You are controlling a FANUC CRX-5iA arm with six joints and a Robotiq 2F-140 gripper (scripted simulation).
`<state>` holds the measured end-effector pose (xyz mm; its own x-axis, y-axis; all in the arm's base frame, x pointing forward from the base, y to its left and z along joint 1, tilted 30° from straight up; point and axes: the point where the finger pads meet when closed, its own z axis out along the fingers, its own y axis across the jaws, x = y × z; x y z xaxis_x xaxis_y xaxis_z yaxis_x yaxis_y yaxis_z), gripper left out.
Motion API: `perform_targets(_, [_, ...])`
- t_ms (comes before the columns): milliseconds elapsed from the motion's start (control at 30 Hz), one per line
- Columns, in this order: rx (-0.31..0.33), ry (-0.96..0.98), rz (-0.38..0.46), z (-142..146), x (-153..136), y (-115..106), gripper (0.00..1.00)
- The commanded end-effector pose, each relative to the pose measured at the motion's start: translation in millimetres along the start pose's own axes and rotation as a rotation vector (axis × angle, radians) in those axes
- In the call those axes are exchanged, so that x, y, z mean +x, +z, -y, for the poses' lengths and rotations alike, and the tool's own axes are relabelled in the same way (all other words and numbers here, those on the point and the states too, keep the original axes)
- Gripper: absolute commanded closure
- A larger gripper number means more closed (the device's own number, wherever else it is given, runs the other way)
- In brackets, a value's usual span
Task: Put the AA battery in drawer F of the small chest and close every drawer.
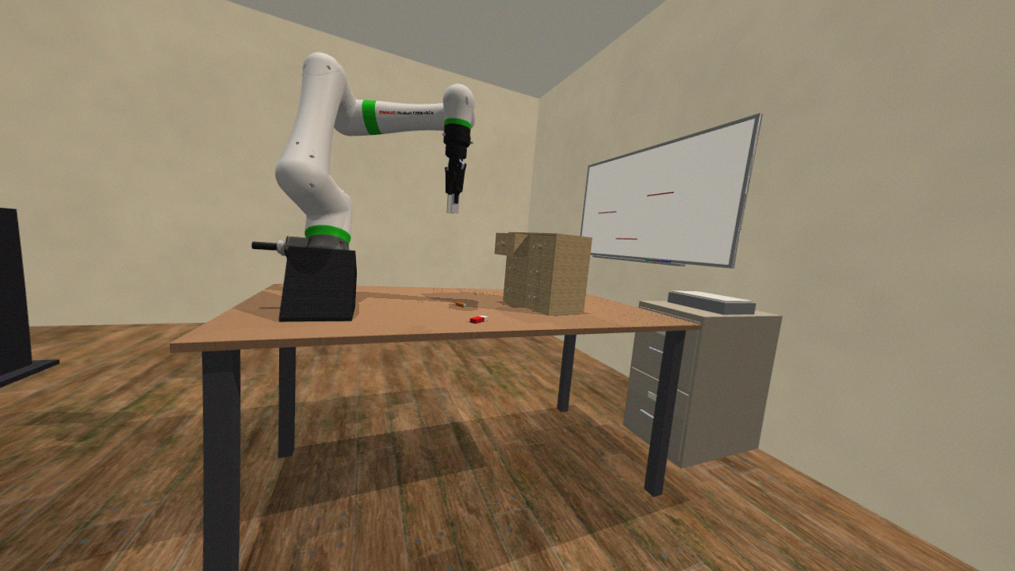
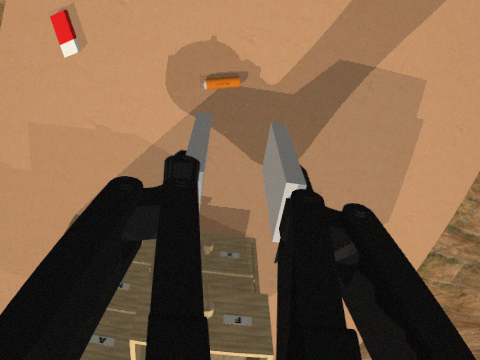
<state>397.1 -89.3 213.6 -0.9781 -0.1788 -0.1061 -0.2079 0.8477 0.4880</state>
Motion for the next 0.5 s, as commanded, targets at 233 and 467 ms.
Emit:
perform_targets(233, [0.0, -0.016, 0.0, 0.2, -0.6, 2.2, 0.8])
perform_targets(467, [0.0, -0.064, 0.0, 0.5, -2.0, 9.7, 0.8])
